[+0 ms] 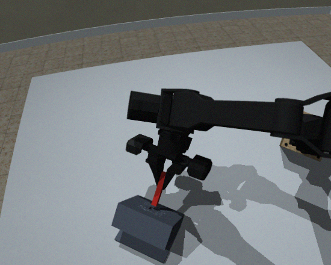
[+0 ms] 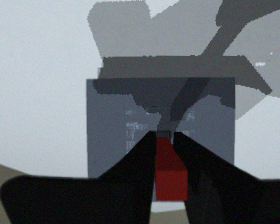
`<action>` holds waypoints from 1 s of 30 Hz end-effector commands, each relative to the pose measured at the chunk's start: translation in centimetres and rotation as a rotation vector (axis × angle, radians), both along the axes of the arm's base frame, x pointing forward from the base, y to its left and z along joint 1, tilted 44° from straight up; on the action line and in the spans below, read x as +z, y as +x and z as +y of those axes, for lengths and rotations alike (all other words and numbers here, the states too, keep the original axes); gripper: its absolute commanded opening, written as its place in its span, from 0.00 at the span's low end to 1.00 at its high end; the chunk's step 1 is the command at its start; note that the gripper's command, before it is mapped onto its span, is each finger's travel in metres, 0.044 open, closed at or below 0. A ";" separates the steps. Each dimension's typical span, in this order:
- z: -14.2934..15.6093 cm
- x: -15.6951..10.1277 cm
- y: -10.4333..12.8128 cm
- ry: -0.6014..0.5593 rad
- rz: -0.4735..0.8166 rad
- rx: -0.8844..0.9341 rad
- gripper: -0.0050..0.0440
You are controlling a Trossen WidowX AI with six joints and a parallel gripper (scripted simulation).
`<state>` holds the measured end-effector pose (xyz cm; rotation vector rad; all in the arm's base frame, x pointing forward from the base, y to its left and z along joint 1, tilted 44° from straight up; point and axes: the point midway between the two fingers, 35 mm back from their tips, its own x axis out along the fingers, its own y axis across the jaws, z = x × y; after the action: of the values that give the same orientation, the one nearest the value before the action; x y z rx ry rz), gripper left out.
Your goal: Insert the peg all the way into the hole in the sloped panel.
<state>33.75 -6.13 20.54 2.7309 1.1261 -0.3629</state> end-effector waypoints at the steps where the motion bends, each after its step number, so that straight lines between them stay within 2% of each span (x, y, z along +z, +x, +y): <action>1: -0.1 0.5 0.0 -0.008 -0.016 0.001 0.10; 30: 0.0 0.6 -0.1 -0.008 -0.016 0.001 0.10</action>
<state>33.69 -6.08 20.39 2.7323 1.1275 -0.3650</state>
